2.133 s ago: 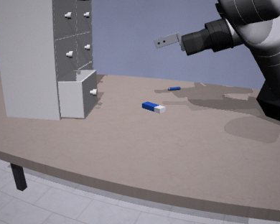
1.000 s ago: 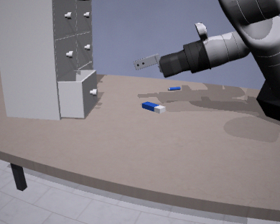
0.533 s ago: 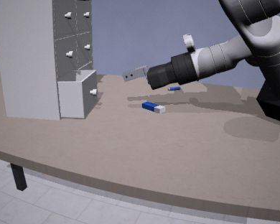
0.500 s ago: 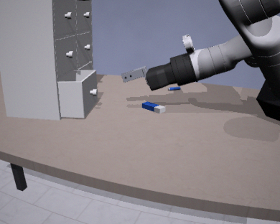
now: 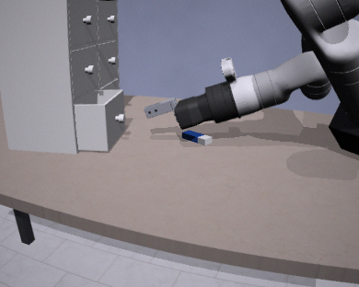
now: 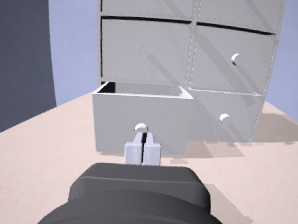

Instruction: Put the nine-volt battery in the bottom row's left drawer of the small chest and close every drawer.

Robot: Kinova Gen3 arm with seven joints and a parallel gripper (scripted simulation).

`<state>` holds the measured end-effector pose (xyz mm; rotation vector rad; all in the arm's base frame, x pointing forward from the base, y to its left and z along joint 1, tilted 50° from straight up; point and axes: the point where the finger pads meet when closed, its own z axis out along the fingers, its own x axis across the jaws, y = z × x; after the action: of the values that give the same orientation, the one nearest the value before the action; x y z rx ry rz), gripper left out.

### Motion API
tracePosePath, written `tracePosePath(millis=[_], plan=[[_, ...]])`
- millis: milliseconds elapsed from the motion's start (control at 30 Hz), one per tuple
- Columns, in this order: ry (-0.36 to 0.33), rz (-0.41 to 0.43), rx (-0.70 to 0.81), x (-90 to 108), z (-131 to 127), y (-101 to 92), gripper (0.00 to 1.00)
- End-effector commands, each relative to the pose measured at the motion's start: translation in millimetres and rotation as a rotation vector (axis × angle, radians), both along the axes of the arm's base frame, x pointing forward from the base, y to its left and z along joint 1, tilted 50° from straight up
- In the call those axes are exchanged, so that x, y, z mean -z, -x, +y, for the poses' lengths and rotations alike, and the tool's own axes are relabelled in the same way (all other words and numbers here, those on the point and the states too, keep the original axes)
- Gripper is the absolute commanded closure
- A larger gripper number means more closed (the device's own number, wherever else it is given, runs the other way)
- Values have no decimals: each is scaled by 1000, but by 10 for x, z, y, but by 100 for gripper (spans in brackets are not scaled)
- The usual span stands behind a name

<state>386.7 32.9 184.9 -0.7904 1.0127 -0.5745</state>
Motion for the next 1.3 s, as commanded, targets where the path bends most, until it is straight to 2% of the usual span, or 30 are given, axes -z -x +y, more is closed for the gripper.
tracePosePath(millis=[0,1267], plan=[[4,1,-12,27,96,-47,100],[4,1,-12,31,127,-86,100]])
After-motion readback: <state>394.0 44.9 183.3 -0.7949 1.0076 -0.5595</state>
